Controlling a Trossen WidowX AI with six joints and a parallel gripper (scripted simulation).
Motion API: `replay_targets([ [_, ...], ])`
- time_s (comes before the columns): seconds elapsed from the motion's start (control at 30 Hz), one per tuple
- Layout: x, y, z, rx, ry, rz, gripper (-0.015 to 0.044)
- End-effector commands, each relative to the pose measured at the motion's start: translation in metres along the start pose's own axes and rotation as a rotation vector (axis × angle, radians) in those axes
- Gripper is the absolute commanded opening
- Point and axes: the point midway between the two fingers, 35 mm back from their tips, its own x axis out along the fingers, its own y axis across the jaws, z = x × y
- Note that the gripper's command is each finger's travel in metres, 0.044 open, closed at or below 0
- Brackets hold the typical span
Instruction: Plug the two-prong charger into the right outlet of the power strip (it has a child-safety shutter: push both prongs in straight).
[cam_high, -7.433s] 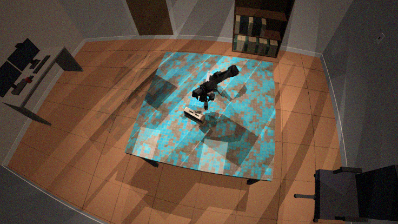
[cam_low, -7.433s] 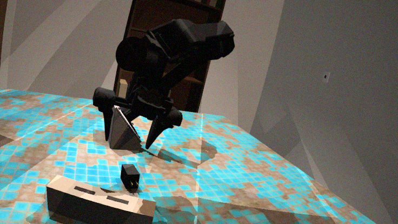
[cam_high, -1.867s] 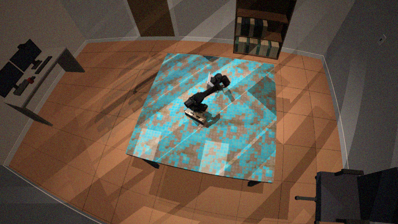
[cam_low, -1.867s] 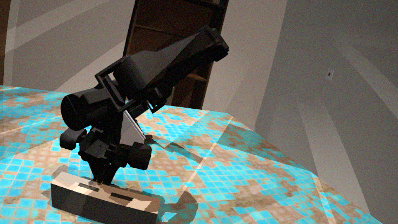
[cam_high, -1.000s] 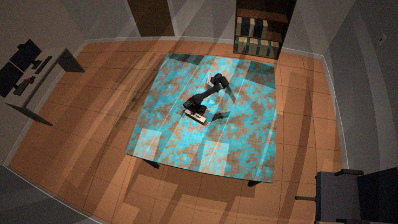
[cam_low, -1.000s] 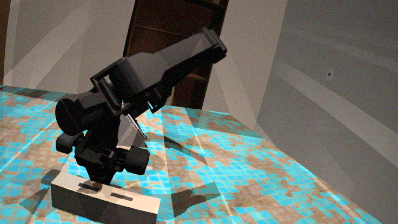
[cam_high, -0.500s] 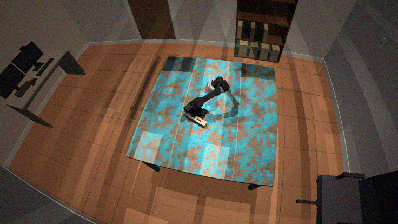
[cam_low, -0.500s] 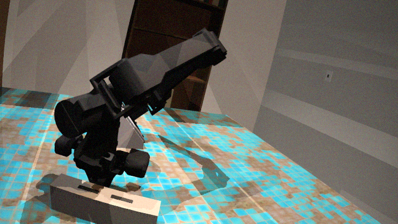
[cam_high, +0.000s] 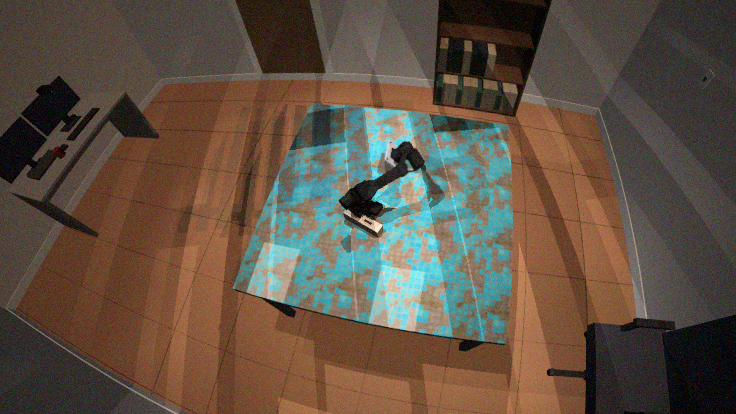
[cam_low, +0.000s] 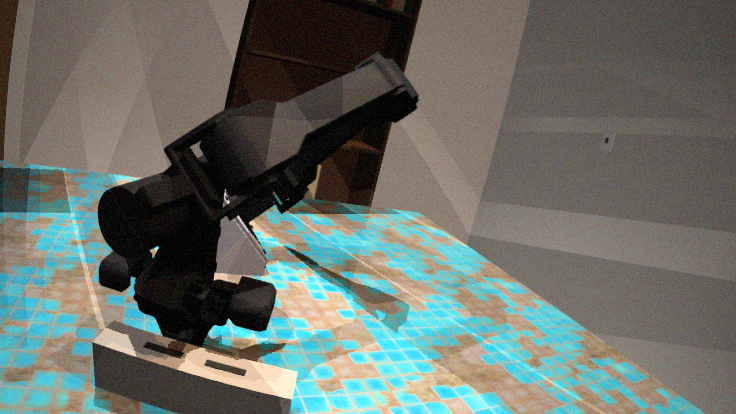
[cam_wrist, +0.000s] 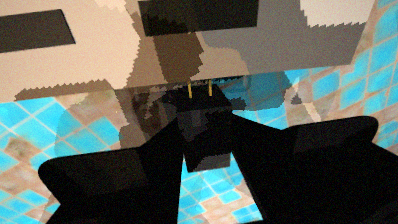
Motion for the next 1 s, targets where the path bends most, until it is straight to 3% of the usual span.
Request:
replay_targets([
  [0.0,0.0006,0.0002,0.0003,0.006,0.002,0.005,0.0],
  [0.97,0.0,0.0003,0.0096,0.006,0.002,0.005,0.0],
])
